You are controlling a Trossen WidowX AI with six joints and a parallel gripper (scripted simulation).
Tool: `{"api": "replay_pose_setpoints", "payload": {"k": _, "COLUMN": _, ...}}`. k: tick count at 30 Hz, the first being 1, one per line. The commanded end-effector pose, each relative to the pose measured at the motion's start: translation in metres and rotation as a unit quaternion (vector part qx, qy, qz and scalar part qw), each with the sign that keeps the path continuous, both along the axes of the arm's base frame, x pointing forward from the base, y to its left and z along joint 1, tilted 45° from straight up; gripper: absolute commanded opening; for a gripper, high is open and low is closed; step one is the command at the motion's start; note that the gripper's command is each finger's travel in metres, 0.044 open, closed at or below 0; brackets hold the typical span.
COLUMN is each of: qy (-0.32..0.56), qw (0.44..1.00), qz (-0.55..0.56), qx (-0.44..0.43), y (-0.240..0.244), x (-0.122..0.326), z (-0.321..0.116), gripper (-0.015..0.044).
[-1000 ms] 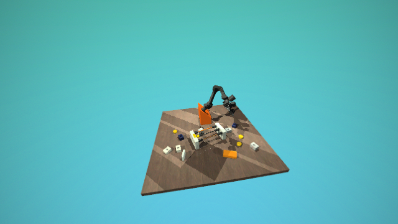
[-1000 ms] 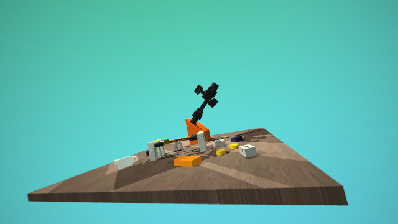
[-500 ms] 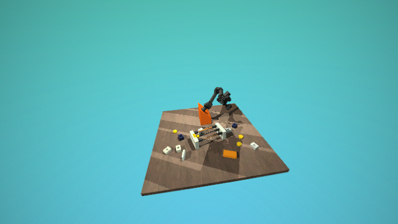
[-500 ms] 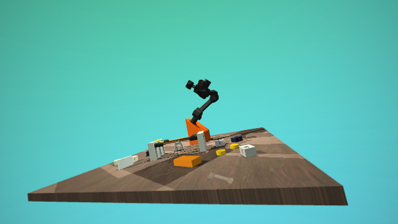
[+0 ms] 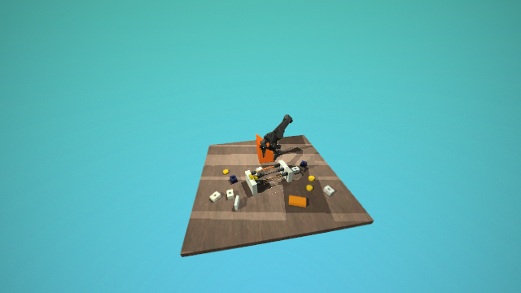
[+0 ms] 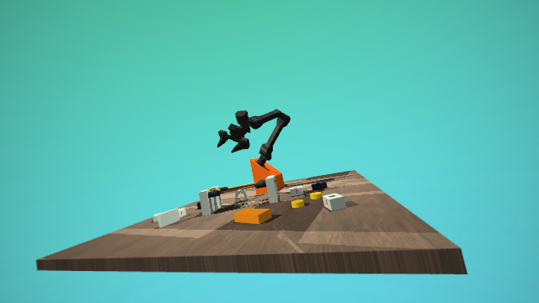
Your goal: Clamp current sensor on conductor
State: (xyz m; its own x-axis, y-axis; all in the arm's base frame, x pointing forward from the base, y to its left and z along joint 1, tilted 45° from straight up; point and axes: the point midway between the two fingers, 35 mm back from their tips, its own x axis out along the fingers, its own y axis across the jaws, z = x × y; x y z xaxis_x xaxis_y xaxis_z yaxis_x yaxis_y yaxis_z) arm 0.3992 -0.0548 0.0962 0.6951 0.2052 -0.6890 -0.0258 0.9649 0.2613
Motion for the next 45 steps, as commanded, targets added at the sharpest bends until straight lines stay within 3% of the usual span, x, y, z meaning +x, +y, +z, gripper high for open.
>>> {"api": "replay_pose_setpoints", "payload": {"k": 1, "qy": 0.09, "qw": 0.994, "qz": -0.007, "qx": 0.067, "y": -0.015, "x": -0.006, "z": -0.057, "gripper": 0.044}}
{"api": "replay_pose_setpoints", "payload": {"k": 11, "qy": 0.255, "qw": 0.929, "qz": -0.045, "qx": 0.263, "y": -0.034, "x": -0.043, "z": -0.171, "gripper": 0.044}}
{"api": "replay_pose_setpoints", "payload": {"k": 31, "qy": 0.258, "qw": 0.929, "qz": -0.039, "qx": 0.264, "y": -0.033, "x": -0.046, "z": -0.174, "gripper": 0.044}}
{"api": "replay_pose_setpoints", "payload": {"k": 36, "qy": 0.261, "qw": 0.934, "qz": 0.139, "qx": 0.199, "y": 0.009, "x": -0.095, "z": -0.182, "gripper": 0.044}}
{"api": "replay_pose_setpoints", "payload": {"k": 41, "qy": 0.236, "qw": 0.897, "qz": 0.341, "qx": 0.15, "y": 0.049, "x": -0.154, "z": -0.181, "gripper": 0.044}}
{"api": "replay_pose_setpoints", "payload": {"k": 45, "qy": 0.23, "qw": 0.889, "qz": 0.368, "qx": 0.145, "y": 0.055, "x": -0.162, "z": -0.18, "gripper": 0.044}}
